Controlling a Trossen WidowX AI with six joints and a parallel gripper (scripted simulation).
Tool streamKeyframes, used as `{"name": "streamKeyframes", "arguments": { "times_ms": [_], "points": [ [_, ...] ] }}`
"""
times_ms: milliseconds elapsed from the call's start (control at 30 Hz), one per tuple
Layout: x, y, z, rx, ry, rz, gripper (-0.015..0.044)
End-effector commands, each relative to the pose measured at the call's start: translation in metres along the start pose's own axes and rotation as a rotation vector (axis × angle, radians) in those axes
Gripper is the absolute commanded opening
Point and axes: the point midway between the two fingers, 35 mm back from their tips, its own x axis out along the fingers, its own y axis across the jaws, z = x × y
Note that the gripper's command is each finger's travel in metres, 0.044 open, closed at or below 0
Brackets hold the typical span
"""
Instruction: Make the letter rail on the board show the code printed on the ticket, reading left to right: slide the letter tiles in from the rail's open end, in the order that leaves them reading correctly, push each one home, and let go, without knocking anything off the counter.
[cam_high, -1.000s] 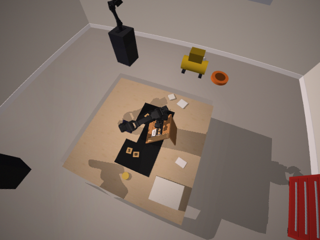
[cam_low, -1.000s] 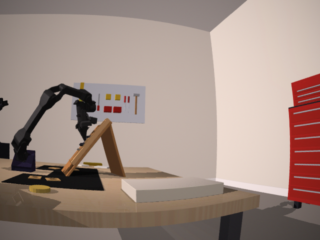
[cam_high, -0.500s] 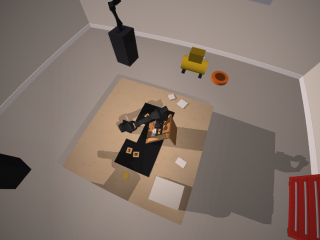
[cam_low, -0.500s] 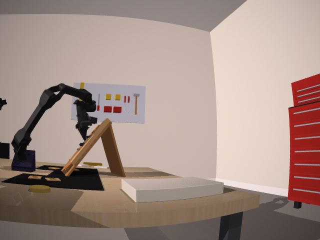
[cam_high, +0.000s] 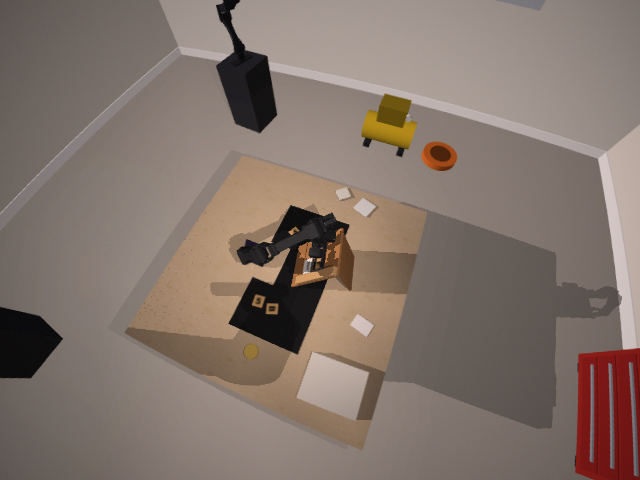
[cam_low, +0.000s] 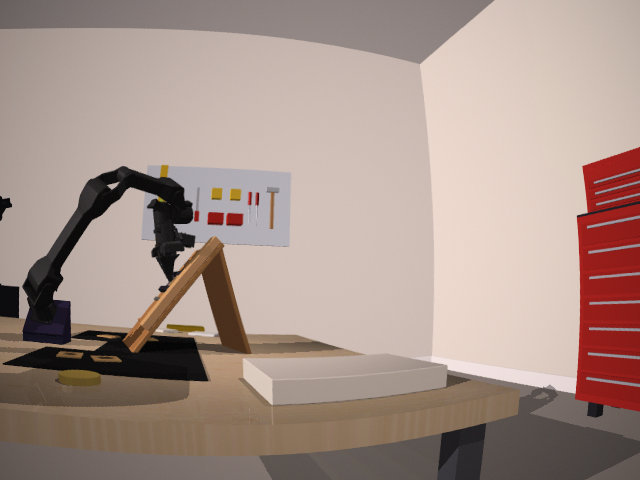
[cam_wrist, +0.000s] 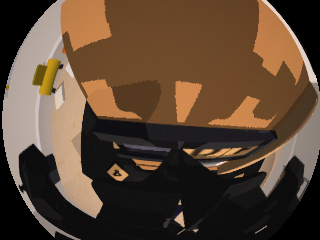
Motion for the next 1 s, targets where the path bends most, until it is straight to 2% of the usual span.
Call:
{"name": "streamKeyframes", "arguments": {
  "times_ms": [0,500,967],
  "points": [
    [0.001,-0.002,0.001,-0.001,-0.001,-0.004,0.0],
    [0.001,-0.007,0.001,-0.002,-0.001,-0.005,0.0],
    [-0.017,-0.003,-0.015,-0.002,0.0,-0.004,0.0]
  ]
}}
